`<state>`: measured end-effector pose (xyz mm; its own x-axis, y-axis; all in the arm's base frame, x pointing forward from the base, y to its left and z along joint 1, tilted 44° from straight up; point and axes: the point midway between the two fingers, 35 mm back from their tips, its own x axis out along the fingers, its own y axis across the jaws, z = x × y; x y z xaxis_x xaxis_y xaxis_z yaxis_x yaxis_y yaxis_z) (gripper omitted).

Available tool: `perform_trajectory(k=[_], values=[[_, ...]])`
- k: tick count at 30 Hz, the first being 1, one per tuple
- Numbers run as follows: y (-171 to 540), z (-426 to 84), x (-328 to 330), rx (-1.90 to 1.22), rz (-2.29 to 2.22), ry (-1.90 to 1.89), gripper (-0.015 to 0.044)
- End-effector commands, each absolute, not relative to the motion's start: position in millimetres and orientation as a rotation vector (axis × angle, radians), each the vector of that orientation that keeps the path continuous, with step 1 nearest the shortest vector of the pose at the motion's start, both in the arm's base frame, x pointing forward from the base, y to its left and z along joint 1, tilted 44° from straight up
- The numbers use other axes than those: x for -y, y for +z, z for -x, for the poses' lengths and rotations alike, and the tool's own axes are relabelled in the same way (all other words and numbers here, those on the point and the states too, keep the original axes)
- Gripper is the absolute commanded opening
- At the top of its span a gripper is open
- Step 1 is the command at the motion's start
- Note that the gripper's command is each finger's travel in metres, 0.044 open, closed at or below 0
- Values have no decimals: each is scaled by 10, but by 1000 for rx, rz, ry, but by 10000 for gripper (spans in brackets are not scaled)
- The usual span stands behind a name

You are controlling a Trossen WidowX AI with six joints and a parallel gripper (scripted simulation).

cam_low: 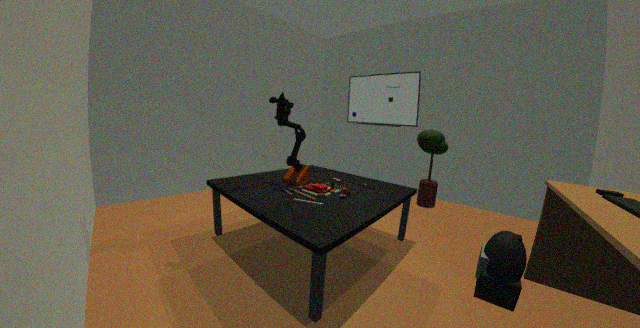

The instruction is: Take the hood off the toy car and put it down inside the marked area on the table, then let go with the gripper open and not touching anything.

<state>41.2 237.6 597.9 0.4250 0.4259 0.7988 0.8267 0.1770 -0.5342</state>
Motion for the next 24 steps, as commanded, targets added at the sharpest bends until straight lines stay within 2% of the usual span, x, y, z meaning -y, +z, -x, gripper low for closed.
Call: perform_trajectory(k=[1,6,12,17,24], values=[[5985,-408,-2366,1188,1441,-409,26],[6183,-292,-1988,1202,1276,-442,157],[6457,-210,-1118,1185,948,-508,315],[6523,-329,-344,1118,697,-557,440],[6356,-761,643,955,386,-609,440]])
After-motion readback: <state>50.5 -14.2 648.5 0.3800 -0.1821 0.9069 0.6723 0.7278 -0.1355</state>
